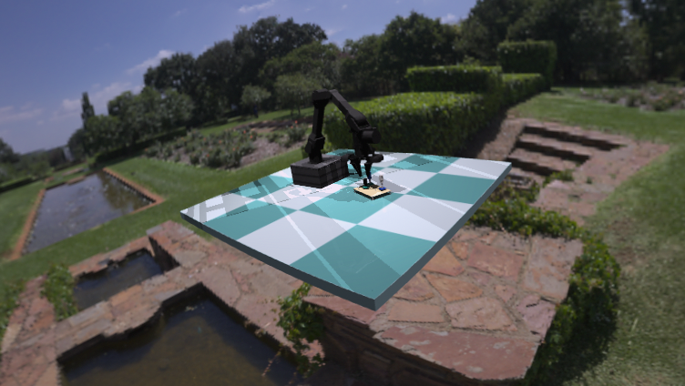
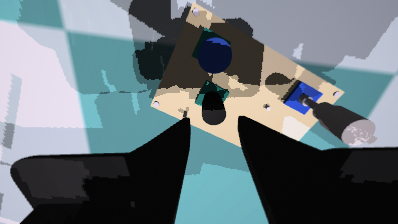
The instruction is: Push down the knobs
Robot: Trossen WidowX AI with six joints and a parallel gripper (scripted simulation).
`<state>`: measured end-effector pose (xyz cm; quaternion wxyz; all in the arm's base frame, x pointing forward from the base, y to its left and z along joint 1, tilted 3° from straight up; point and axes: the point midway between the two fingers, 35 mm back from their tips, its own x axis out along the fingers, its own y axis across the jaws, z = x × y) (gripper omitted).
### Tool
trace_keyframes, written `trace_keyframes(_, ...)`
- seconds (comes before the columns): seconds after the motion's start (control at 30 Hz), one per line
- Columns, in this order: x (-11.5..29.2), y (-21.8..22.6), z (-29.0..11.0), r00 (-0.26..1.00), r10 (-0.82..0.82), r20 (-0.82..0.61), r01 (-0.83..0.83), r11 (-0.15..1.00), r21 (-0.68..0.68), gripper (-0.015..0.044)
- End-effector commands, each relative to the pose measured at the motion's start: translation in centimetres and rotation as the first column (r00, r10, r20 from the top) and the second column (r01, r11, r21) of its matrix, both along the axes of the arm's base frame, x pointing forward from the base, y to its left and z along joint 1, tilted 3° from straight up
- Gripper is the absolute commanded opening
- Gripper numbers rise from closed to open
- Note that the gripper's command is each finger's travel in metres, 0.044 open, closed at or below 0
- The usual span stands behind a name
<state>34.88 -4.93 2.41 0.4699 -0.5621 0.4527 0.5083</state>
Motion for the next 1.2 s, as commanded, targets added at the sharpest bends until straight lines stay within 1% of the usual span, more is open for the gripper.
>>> trace_keyframes(0.0,0.7,-0.7,0.6,0.998,-0.044,0.045,0.044,0.999,-0.002,0.0105)
trace_keyframes(0.07,1.4,-1.3,1.2,0.993,-0.080,0.088,0.080,0.997,-0.002,0.0053)
trace_keyframes(0.13,1.7,-1.4,1.5,0.994,-0.053,0.093,0.054,0.999,-0.007,0.0000)
trace_keyframes(0.37,3.0,-1.1,2.4,0.982,0.176,0.067,-0.173,0.984,-0.037,0.0000)
trace_keyframes(0.6,4.2,-0.7,3.3,0.913,0.406,0.035,-0.404,0.913,-0.059,0.0000)
trace_keyframes(0.87,5.5,-0.2,4.3,0.774,0.634,-0.002,-0.632,0.772,-0.072,0.0000)
trace_keyframes(1.17,6.8,0.3,5.3,0.552,0.833,-0.042,-0.833,0.549,-0.071,0.0000)
